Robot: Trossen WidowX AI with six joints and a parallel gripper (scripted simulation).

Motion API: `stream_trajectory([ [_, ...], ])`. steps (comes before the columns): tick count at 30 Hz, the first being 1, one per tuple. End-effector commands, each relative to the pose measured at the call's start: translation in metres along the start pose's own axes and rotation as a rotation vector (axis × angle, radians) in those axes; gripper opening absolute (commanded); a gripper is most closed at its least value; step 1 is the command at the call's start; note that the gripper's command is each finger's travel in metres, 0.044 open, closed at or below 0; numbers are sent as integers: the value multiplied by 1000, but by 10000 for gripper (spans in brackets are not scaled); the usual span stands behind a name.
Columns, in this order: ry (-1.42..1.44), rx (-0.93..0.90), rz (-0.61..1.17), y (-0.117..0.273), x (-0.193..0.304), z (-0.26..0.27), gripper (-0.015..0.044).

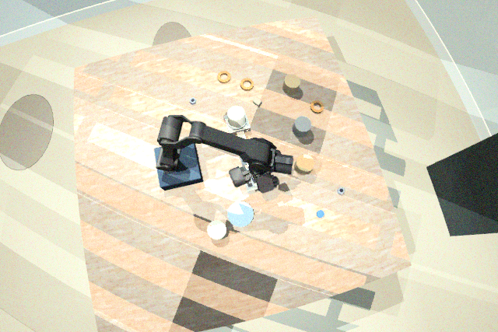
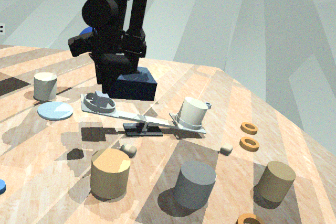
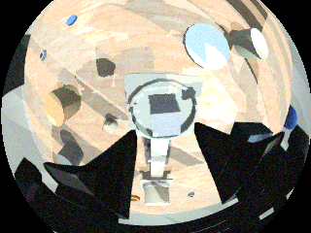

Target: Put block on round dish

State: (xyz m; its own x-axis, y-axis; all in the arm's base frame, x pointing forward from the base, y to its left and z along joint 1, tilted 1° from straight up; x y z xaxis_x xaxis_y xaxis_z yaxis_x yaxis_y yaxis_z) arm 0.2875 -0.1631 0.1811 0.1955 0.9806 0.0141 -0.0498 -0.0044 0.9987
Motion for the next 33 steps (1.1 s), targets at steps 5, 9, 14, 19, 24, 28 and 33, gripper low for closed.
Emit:
stream_trajectory([
  [5, -6, 10, 0, -15, 0, -1, 260],
  [9, -6, 10, 0, -21, 0, -1, 260],
  [14, -6, 10, 0, -29, 0, -1, 260],
  [19, -6, 10, 0, -36, 0, -2, 260],
  [24, -6, 10, 0, -36, 0, -2, 155],
  [28, -6, 10, 0, -36, 0, -2, 128],
  [33, -4, 5, -1, -35, 0, -2, 56],
])
Point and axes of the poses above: the point midway between the two fingers, 35 mm back from their tips, its own y axis back along the fingers, its own z axis across the jaws, x = y × z, the point moved 9 cm from there along y, back along the fingers, and after that the axes turned 14 degrees about -y, right-handed, at the moved point
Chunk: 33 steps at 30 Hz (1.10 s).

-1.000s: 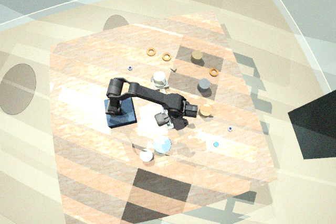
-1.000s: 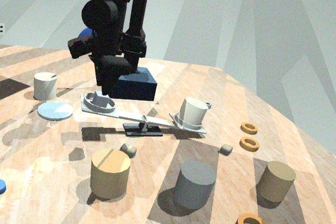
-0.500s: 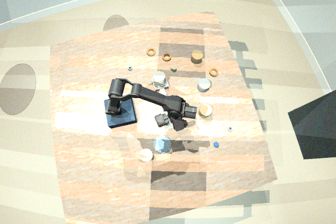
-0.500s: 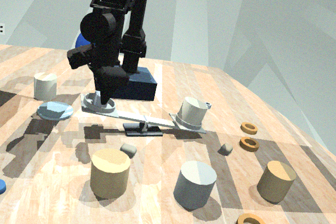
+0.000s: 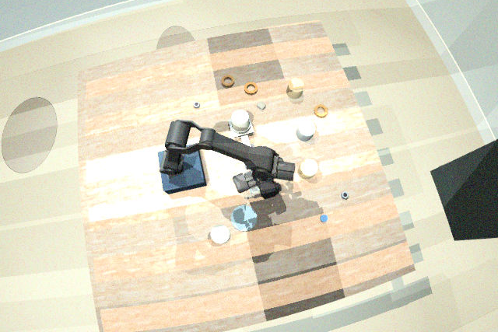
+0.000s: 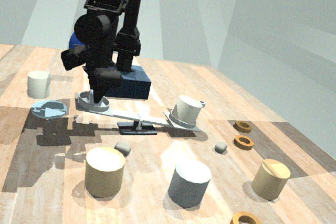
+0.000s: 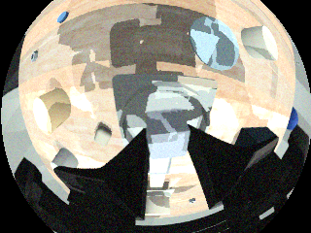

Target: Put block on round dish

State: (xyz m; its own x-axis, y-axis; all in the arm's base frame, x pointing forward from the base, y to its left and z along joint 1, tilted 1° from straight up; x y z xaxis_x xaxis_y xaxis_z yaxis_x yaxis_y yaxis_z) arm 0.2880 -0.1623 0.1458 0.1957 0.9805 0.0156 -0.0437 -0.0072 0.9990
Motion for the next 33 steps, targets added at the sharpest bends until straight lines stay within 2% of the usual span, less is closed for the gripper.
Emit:
stream_trajectory([
  [1, 1, -16, -6, 4, -1, 1, 30],
  [3, 11, -43, -13, 15, -2, 3, 0],
  [21, -5, 3, -2, 93, 0, 0, 0],
  [25, -6, 3, -2, 90, -6, -1, 0],
  [33, -5, 6, -8, 43, -68, -28, 0],
])
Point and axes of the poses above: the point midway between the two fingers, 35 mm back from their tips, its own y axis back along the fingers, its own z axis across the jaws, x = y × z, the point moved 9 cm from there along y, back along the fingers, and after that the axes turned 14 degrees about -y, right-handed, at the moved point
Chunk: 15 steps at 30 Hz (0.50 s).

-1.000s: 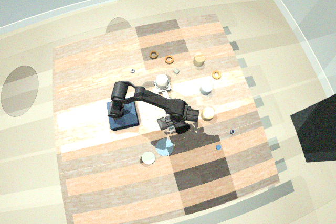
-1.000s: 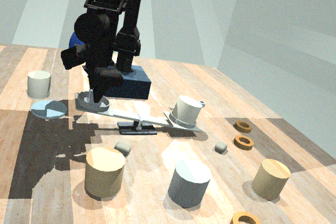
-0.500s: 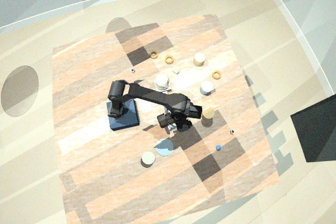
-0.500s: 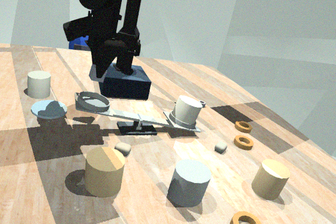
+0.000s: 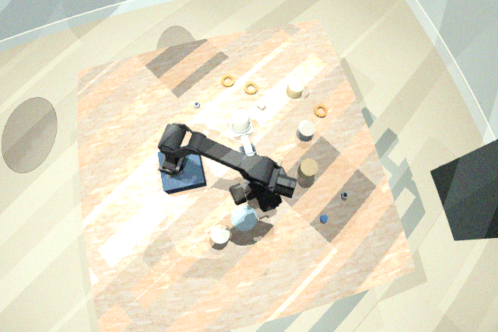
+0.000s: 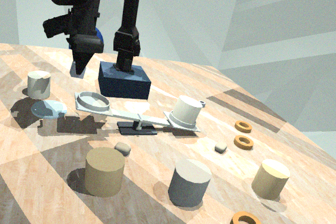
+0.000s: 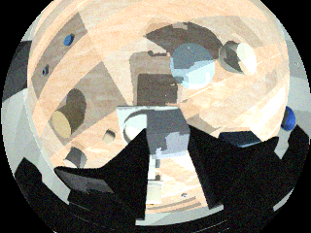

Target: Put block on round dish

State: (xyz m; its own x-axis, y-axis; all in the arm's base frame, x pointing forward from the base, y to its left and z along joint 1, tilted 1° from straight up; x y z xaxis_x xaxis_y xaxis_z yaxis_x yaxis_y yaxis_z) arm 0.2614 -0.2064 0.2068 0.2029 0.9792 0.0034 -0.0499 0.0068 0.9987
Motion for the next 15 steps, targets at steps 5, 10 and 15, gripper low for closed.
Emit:
stream_trajectory([
  [5, 1, 17, 2, -49, -55, -40, 0],
  [10, 1, 18, 1, -69, -75, -62, 0],
  [15, 1, 18, 1, -75, -75, -62, 0],
])
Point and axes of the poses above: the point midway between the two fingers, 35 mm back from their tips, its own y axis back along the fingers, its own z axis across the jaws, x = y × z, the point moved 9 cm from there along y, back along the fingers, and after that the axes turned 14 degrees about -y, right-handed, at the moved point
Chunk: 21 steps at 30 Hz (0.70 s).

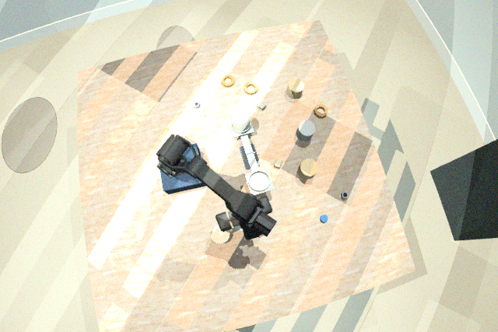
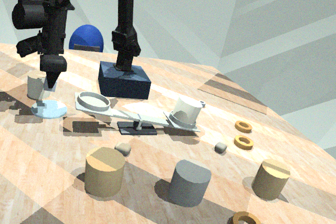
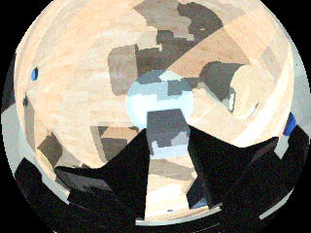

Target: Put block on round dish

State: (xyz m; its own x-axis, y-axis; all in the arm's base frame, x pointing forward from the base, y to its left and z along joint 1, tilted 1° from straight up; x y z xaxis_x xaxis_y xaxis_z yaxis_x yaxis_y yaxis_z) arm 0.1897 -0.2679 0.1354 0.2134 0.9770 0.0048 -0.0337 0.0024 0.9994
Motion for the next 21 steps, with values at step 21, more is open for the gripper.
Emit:
stream_trajectory([
  [21, 12, 2, 0, -56, 0, -1, 0],
])
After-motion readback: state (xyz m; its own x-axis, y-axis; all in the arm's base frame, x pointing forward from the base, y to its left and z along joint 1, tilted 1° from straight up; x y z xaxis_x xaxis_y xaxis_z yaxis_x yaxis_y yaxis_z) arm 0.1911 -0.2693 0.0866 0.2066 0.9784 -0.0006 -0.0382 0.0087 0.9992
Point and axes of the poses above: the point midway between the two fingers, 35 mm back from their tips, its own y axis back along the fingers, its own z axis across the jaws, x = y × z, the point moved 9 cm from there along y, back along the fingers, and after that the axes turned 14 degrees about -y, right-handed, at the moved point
